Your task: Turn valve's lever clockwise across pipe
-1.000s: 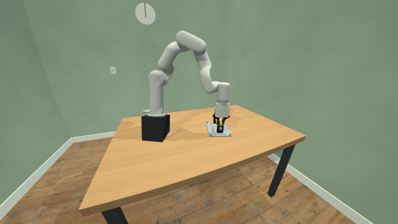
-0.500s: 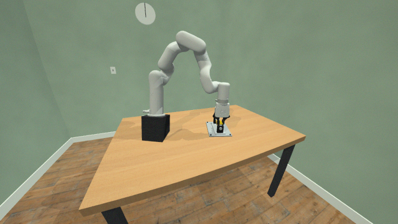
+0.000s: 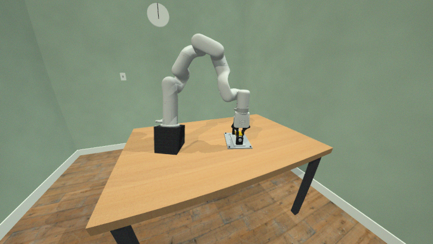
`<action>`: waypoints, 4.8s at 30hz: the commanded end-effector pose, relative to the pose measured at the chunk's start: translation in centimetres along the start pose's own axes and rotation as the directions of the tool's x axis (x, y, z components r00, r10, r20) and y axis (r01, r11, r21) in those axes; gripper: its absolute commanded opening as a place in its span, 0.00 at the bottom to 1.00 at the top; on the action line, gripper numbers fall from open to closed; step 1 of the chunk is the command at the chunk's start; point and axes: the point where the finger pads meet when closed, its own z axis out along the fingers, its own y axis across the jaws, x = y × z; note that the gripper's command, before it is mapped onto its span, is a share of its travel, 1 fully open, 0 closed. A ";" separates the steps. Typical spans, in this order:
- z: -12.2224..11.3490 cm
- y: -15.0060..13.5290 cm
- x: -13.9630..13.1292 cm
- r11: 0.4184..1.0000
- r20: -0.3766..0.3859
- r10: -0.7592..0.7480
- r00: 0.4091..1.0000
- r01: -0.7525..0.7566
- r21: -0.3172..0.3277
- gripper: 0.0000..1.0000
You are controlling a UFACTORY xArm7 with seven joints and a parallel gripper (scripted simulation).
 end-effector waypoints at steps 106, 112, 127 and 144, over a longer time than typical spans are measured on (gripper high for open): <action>-0.1 -4.5 1.4 0.813 -0.001 0.582 0.813 -0.582 -0.002 0.00; -0.1 -4.8 1.6 0.785 -0.001 0.620 0.785 -0.620 -0.001 0.00; -0.1 -5.3 2.1 0.726 -0.001 0.688 0.726 -0.688 -0.001 0.00; -0.1 -5.8 2.6 0.659 -0.001 0.752 0.659 -0.752 -0.001 0.00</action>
